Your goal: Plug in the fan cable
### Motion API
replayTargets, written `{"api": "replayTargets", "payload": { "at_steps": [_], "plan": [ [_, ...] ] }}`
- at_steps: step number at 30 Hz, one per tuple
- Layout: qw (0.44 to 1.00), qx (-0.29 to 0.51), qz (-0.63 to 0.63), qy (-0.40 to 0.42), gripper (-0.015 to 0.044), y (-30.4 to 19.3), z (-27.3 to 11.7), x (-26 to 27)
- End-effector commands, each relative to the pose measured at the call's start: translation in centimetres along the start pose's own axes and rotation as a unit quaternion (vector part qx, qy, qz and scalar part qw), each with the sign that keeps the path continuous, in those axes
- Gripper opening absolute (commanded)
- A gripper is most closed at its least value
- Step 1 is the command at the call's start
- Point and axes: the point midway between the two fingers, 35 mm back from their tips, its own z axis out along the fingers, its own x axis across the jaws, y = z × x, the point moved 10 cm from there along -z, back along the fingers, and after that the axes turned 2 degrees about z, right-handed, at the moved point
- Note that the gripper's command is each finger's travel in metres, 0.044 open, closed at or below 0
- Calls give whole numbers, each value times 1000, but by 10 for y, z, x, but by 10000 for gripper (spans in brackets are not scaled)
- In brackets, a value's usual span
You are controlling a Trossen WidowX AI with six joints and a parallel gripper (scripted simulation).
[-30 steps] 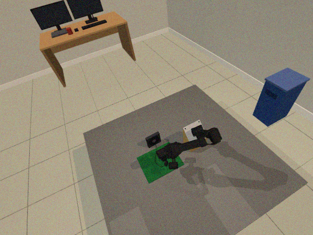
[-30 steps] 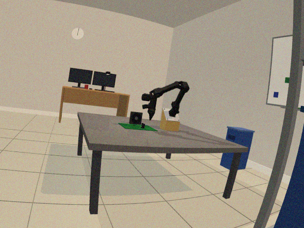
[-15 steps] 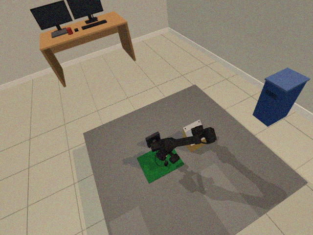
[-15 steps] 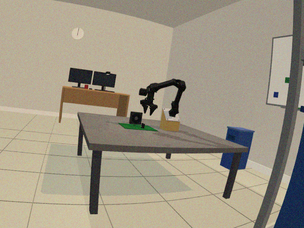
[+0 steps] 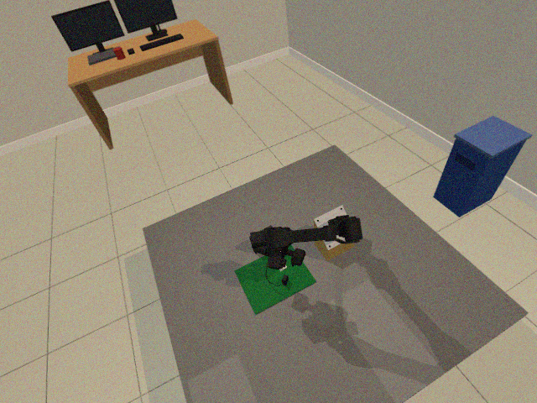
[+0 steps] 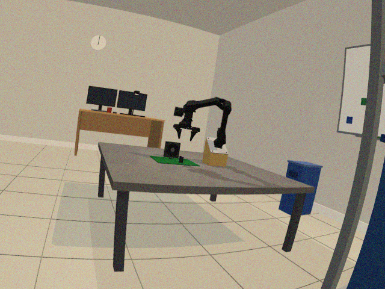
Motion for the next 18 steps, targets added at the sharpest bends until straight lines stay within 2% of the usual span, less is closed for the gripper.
{"api": "replayTargets", "payload": {
  "at_steps": [1, 5, 10, 18],
  "plan": [
    [1000, -1, -13, 5, 440, 0, 0, -2],
    [1000, 0, -13, 3, 440, 2, 26, -4],
    [1000, -2, -13, 5, 440, 1, 93, -1],
    [1000, -2, -13, 6, 440, 0, 100, 0]
  ]
}}
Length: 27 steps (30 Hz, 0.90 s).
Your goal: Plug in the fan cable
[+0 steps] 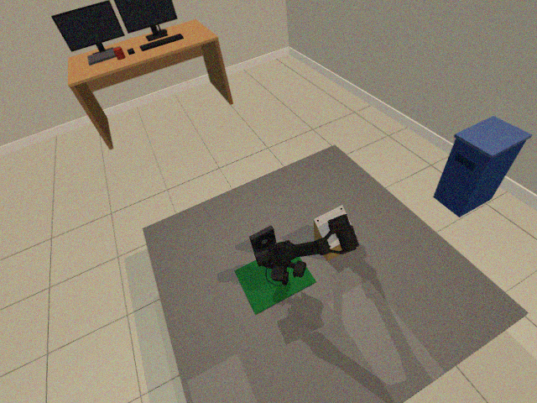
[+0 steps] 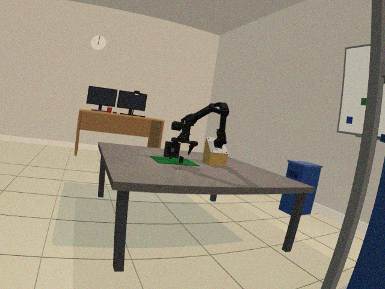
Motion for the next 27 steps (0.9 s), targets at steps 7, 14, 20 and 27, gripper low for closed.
{"api": "replayTargets", "payload": {
  "at_steps": [7, 14, 20, 27],
  "plan": [
    [1000, -3, 2, 0, 440, 0, 12, -1],
    [1000, -3, 2, 0, 440, 1, 24, -1],
    [1000, -3, 2, 0, 440, 1, 34, -1],
    [1000, -4, 2, 0, 440, 0, 45, 0]
  ]
}}
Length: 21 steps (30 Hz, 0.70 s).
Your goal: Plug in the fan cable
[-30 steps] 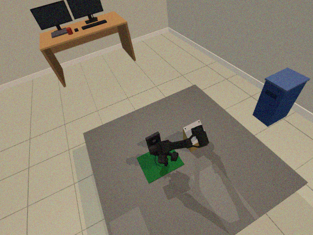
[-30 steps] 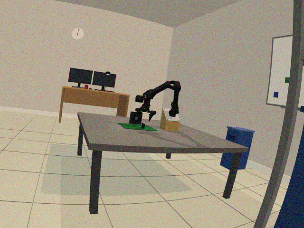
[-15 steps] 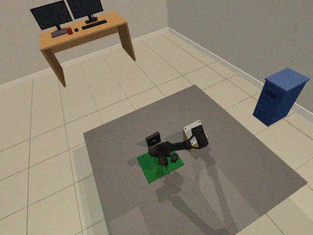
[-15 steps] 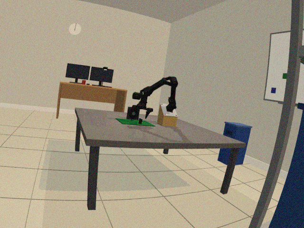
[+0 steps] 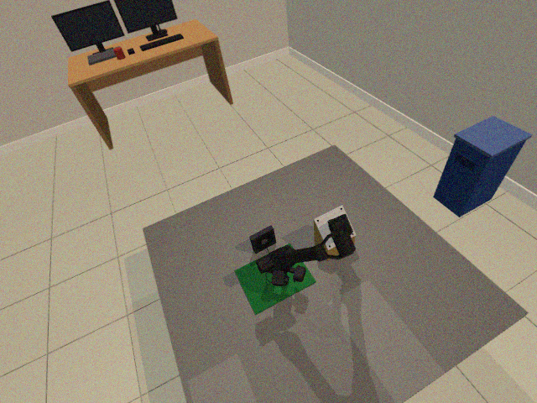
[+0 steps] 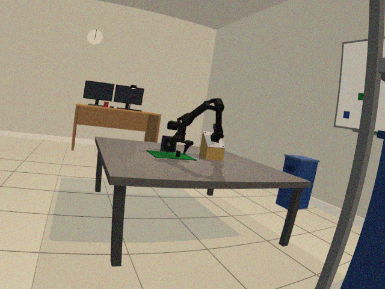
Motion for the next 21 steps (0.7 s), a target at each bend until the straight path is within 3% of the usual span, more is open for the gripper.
{"api": "replayTargets", "payload": {
  "at_steps": [1, 10, 21],
  "plan": [
    [1000, 2, 3, 4, 440, -2, 9, 1],
    [1000, 1, 3, 5, 440, -2, 16, 1],
    [1000, 1, 1, 2, 151, -1, 13, 1]
  ]
}}
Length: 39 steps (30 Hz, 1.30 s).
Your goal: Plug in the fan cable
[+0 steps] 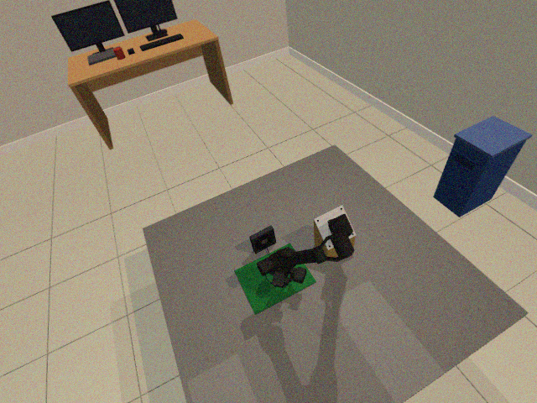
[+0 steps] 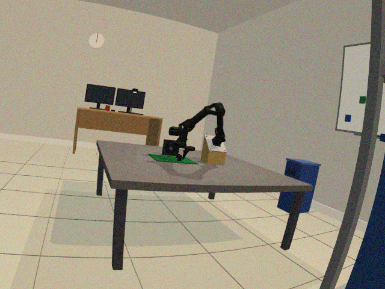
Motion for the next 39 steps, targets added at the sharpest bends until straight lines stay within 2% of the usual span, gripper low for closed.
{"api": "replayTargets", "payload": {
  "at_steps": [1, 6, 10, 14, 21, 30, 39],
  "plan": [
    [1000, 0, 0, 0, 125, 0, 0, 0],
    [1000, 0, 0, 0, 0, 0, 0, 0],
    [1000, 0, 0, 0, 0, 0, -3, 0],
    [1000, 1, 2, 1, 0, 0, -47, -1],
    [1000, 1, 13, 1, 0, -1, -49, -4],
    [986, 2, 164, -1, 0, -23, -49, -19],
    [950, 2, 313, -1, 0, -46, -48, -32]
  ]
}}
